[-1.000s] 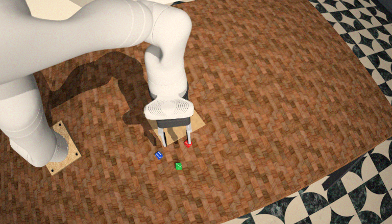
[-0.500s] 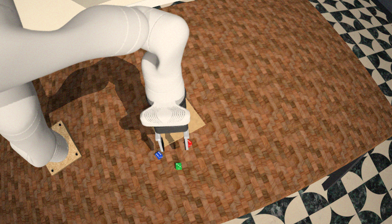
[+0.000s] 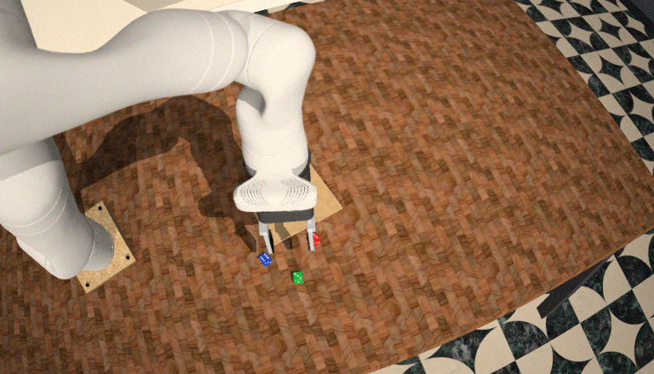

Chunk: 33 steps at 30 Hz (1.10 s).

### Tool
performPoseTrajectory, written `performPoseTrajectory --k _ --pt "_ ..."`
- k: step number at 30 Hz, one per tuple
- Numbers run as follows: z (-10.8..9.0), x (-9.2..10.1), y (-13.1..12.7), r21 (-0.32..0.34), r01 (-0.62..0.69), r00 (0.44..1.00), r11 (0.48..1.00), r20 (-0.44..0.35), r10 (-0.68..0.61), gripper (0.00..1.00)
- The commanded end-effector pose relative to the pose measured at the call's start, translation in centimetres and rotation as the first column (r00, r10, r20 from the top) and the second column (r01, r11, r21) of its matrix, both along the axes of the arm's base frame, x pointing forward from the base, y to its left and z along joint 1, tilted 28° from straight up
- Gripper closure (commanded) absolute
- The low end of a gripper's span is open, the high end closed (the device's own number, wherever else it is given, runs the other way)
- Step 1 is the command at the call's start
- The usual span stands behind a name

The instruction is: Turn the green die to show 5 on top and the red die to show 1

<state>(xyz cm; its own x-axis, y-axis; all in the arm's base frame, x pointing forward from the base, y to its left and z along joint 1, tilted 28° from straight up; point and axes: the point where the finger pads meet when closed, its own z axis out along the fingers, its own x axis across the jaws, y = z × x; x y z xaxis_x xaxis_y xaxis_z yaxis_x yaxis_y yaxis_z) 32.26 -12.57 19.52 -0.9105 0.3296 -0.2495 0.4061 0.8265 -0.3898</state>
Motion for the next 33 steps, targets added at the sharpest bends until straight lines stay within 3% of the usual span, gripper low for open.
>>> performPoseTrajectory --k 1,14,19,24,29,31,33 --pt "0.0 0.0 0.0 0.000 -0.004 1.000 1.000 -0.001 0.004 0.00" --pt "-0.2 0.1 -0.4 -0.009 -0.101 0.994 0.995 -0.051 0.101 0.00" --pt "-0.5 0.2 -0.8 -0.013 -0.202 0.974 0.979 -0.104 0.199 0.00" --pt "-0.9 0.3 -1.3 -0.008 -0.332 0.929 0.943 -0.175 0.326 0.00" --pt "-1.4 0.4 -1.7 0.011 -0.479 0.847 0.878 -0.256 0.465 0.00" --pt "-1.4 0.4 -1.7 0.011 -0.479 0.847 0.878 -0.256 0.465 0.00" --pt "-1.7 0.5 -1.9 0.023 -0.537 0.804 0.843 -0.290 0.520 0.00"
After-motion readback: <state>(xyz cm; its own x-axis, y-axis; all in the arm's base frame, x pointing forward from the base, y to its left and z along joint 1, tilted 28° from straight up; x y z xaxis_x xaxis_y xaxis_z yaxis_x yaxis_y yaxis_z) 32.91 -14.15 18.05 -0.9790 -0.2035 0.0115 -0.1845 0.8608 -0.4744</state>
